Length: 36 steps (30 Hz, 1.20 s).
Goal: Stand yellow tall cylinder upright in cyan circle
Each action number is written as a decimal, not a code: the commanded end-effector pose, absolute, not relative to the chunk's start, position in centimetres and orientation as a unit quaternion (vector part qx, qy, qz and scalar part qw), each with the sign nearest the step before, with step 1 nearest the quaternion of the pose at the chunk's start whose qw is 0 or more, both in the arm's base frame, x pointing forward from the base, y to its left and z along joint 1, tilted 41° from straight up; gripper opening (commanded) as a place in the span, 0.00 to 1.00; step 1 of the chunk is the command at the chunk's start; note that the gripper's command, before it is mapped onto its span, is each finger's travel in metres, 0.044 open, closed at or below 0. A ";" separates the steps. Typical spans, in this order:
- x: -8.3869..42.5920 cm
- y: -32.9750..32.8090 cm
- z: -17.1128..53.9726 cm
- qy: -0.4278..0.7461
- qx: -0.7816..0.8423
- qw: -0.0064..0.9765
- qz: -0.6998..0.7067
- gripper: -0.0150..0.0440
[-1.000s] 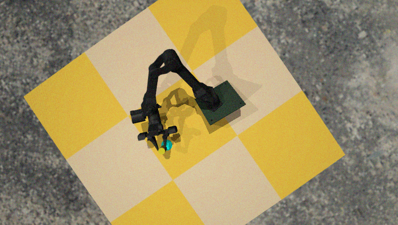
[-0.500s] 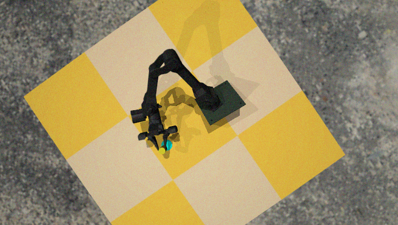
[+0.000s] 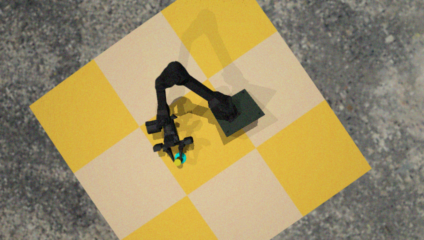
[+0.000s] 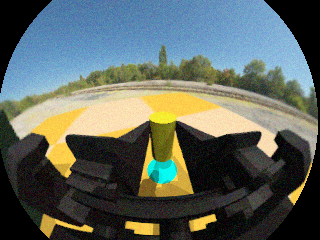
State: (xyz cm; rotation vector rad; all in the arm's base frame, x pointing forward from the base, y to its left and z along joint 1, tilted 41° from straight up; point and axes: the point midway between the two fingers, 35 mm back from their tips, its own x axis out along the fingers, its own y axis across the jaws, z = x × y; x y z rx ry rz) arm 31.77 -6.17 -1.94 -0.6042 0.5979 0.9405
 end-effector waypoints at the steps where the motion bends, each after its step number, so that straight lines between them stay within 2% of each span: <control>1: 31.7 -7.3 -3.0 0.273 -0.286 0.807 0.438 0.43; 23: 31.1 -9.4 -5.3 0.280 -0.280 0.806 0.439 0.43; 34: 31.1 -9.4 -5.3 0.280 -0.280 0.806 0.439 0.92; 36: 31.1 -9.4 -5.3 0.280 -0.280 0.806 0.439 0.93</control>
